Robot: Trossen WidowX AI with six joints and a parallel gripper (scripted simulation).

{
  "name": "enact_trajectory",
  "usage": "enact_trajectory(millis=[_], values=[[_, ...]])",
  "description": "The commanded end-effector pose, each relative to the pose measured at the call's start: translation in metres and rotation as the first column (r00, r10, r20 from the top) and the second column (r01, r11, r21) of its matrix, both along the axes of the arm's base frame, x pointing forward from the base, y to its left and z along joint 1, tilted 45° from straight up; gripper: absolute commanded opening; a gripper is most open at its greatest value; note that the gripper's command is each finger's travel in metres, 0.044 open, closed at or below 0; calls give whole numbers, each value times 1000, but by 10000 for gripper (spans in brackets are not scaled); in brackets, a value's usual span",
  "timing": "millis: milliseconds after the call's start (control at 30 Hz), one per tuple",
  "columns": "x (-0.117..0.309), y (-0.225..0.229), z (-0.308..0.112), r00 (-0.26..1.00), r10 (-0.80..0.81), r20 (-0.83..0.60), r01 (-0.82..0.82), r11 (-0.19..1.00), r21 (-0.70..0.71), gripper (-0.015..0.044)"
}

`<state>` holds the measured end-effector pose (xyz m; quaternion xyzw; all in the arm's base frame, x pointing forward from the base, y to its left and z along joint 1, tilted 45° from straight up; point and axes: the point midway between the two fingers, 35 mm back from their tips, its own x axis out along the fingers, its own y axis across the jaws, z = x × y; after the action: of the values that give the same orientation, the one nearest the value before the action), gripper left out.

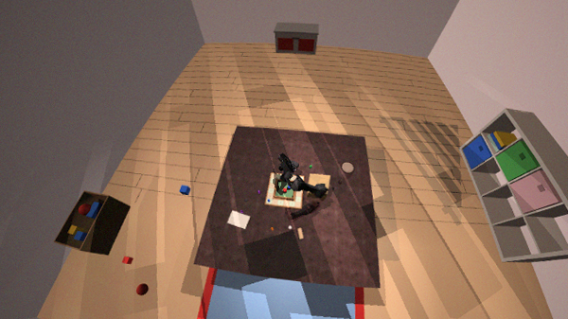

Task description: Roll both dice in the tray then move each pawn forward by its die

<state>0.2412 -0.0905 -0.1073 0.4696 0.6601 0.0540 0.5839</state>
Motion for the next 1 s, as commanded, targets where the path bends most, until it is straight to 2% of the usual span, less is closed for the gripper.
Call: enact_trajectory(millis=[0, 367, 533, 867, 967], values=[[0, 6, -4, 1000, -3, -4, 3, 1000, 7, 200], [1, 17, -15, 1000, -2, -3, 2, 1000, 10, 200], [1, 17, -15, 1000, -2, -3, 2, 1000, 10, 69], [1, 17, -15, 1000, -2, -3, 2, 1000, 10, 2], [1, 13, -12, 1000, -3, -3, 3, 1000, 9, 0]])
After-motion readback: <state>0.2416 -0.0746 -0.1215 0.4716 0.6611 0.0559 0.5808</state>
